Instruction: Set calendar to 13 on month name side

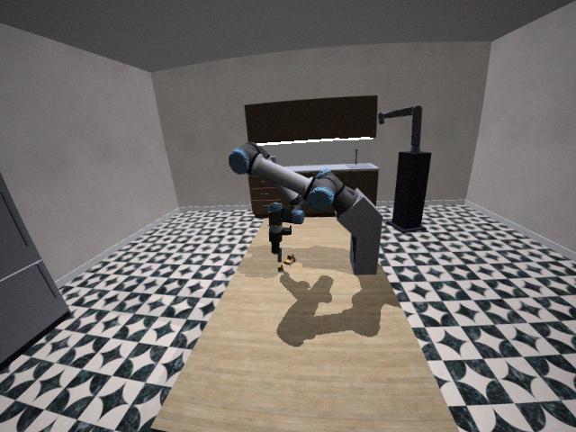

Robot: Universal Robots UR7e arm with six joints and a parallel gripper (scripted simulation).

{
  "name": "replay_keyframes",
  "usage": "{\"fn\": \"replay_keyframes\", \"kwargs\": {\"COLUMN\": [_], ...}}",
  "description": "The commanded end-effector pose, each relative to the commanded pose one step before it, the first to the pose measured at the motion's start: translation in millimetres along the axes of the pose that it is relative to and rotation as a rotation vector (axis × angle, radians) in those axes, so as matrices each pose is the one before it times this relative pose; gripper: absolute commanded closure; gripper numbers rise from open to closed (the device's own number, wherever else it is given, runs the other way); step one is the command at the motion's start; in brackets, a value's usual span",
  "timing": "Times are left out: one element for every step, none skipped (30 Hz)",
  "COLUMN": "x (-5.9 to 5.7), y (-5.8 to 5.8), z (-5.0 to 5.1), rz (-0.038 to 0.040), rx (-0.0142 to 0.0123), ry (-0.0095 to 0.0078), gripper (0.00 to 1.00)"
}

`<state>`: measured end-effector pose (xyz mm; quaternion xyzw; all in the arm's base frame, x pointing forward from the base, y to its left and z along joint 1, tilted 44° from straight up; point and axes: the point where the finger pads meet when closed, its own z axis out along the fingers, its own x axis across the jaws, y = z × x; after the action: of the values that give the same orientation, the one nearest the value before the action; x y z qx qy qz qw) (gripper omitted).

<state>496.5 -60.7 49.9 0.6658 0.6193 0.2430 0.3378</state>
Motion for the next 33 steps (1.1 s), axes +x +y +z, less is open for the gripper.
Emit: {"fn": "replay_keyframes", "kwargs": {"x": [-0.21, 0.01, 0.02, 0.00, 0.00, 0.04, 0.05, 0.07, 0.08, 0.09, 0.10, 0.11, 0.11, 0.11, 0.11, 0.11, 0.11, 0.10, 0.09, 0.08, 0.00, 0.00, 0.07, 0.06, 0.05, 0.04, 0.03, 0.02, 0.01, 0.01, 0.00, 0.00, 0.00], "y": [-0.53, -0.11, -0.10, 0.00, 0.00, -0.09, -0.08, -0.06, -0.05, -0.04, -0.02, -0.01, 0.00, 0.01, 0.02, 0.03, 0.03, 0.03, 0.04, 0.03, 0.00, 0.00, 0.03, 0.03, 0.03, 0.02, 0.02, 0.01, 0.01, 0.00, 0.00, 0.00, 0.00], "z": [0.50, -0.08, -0.14, 0.00, 0.00, -0.20, -0.25, -0.30, -0.34, -0.37, -0.40, -0.42, -0.43, -0.43, -0.42, -0.41, -0.39, -0.36, -0.33, -0.30, 0.00, 0.00, -0.26, -0.22, -0.18, -0.15, -0.11, -0.08, -0.05, -0.03, -0.01, 0.00, 0.00], "rz": [0.00066, -0.00007, -0.00013, 0.00000, 0.00000, -0.00020, -0.00025, -0.00030, -0.00035, -0.00039, -0.00042, -0.00044, -0.00046, -0.00046, -0.00046, -0.00045, -0.00043, -0.00040, -0.00037, -0.00033, 0.00000, 0.00000, -0.00029, -0.00025, -0.00021, -0.00016, -0.00012, -0.00009, -0.00006, -0.00003, -0.00001, 0.00000, 0.00000], "rx": [-0.04867, -0.00890, -0.00882, 0.00000, 0.00000, -0.00869, -0.00852, -0.00830, -0.00804, -0.00775, -0.00741, -0.00704, -0.00664, -0.00622, -0.00577, -0.00530, -0.00482, -0.00433, -0.00384, -0.00334, 0.00000, 0.00000, -0.00286, -0.00239, -0.00194, -0.00152, -0.00113, -0.00079, -0.00050, -0.00027, -0.00010, -0.00001, -0.00002], "ry": [0.00022, 0.00002, 0.00000, 0.00000, 0.00000, -0.00001, -0.00002, -0.00003, -0.00004, -0.00005, -0.00005, -0.00006, -0.00006, -0.00006, -0.00006, -0.00006, -0.00006, -0.00005, -0.00005, -0.00005, 0.00000, 0.00000, -0.00004, -0.00003, -0.00003, -0.00002, -0.00002, -0.00001, -0.00001, 0.00000, 0.00000, 0.00000, 0.00000], "gripper": [0.10, 0.10, 0.10, 0.10, 0.10, 0.10, 0.10, 0.10, 0.10, 0.10, 0.10, 0.10, 0.10, 0.10, 0.10, 0.10, 0.10, 0.10, 0.10, 0.10, 0.10, 0.10, 0.10, 0.10, 0.10, 0.10, 0.10, 0.10, 0.10, 0.10, 0.10, 0.10, 0.10]}}
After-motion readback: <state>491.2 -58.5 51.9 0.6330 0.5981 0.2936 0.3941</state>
